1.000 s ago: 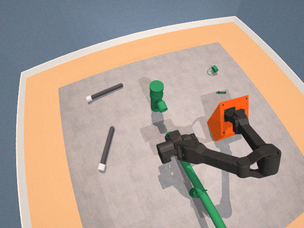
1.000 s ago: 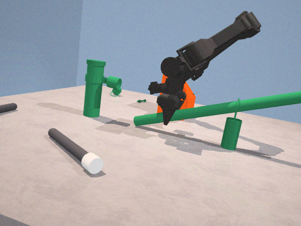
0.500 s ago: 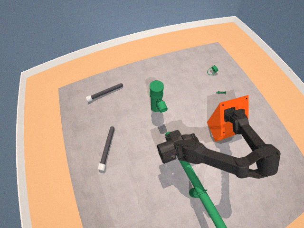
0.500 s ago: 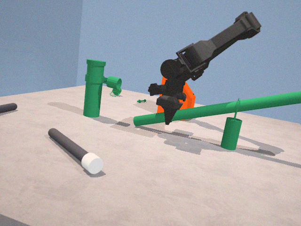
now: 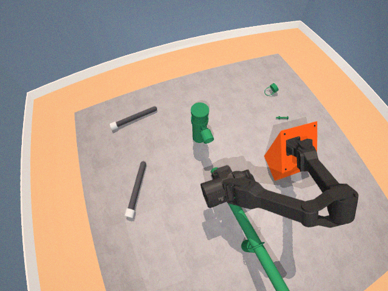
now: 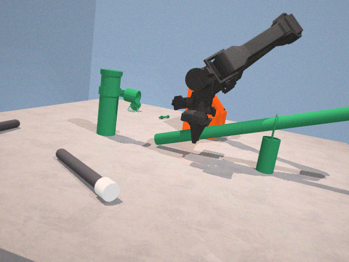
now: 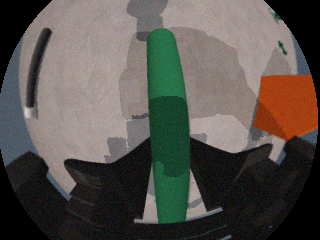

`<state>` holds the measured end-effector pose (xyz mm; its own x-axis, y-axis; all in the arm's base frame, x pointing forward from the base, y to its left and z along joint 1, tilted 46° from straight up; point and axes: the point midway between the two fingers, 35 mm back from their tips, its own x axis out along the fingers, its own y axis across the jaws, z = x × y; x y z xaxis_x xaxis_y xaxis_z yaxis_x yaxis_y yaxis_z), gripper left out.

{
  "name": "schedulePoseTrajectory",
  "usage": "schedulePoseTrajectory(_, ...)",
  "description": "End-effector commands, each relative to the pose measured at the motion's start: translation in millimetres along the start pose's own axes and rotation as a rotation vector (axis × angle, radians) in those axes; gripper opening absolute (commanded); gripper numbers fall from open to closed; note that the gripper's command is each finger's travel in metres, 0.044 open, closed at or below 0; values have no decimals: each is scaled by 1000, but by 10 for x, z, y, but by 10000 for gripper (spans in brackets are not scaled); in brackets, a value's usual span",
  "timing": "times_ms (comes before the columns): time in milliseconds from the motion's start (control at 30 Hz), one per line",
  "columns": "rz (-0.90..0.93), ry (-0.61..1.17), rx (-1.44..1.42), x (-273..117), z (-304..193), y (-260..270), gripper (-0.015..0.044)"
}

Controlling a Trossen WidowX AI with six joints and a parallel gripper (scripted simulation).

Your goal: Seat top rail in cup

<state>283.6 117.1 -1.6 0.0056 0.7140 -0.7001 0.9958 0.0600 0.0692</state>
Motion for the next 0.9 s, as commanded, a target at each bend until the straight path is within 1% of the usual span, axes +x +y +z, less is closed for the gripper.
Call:
schedulePoseTrajectory(0,16,-40,-7,-105,67,41,0)
schedulePoseTrajectory(367,8,-338,3,-724,513,6,0)
schedulePoseTrajectory(867,2,-319,11,-686,483,-14,0)
